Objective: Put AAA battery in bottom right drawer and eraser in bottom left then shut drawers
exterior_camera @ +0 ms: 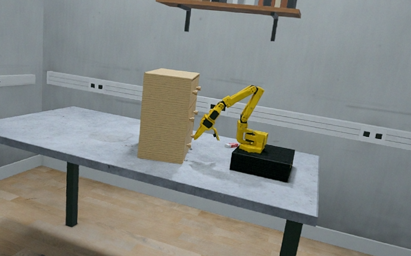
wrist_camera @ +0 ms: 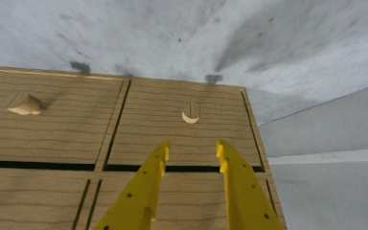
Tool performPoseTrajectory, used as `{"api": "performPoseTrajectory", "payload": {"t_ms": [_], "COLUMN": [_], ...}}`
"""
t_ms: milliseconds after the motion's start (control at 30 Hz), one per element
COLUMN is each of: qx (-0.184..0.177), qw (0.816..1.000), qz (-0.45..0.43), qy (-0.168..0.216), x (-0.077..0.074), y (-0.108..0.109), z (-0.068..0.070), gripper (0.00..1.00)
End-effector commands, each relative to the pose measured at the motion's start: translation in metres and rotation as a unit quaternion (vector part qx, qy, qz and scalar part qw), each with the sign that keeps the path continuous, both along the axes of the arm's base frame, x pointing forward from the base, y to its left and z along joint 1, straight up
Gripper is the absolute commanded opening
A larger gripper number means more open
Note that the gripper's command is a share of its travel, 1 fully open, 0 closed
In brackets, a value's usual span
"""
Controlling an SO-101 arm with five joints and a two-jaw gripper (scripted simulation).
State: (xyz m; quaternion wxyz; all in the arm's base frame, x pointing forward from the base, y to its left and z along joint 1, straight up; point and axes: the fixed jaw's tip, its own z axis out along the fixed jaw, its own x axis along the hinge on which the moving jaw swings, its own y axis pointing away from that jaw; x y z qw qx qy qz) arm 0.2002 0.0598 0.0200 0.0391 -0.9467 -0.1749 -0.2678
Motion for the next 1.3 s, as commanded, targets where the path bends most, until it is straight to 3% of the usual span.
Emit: {"api": "performPoseTrajectory", "payload": {"t_ms": [0, 100, 500, 667, 1267], "qx": [-0.004, -0.003, -0.003, -0.003, -0.003], "qw": [1.000, 1.000, 1.000, 1.000, 1.000], "qz": [0.004, 0.003, 0.003, 0.002, 0.001], "qy": [0.011, 0.011, 0.011, 0.011, 0.011], "x": [-0.001, 0.005, 0.005, 0.014, 0.016], "y": [0.001, 0.003, 0.003, 0.006, 0.007], "z": [-0.009, -0.016, -0.016, -0.030, -0.036], "gripper": [0.21, 0.21, 0.21, 0.21, 0.21]}}
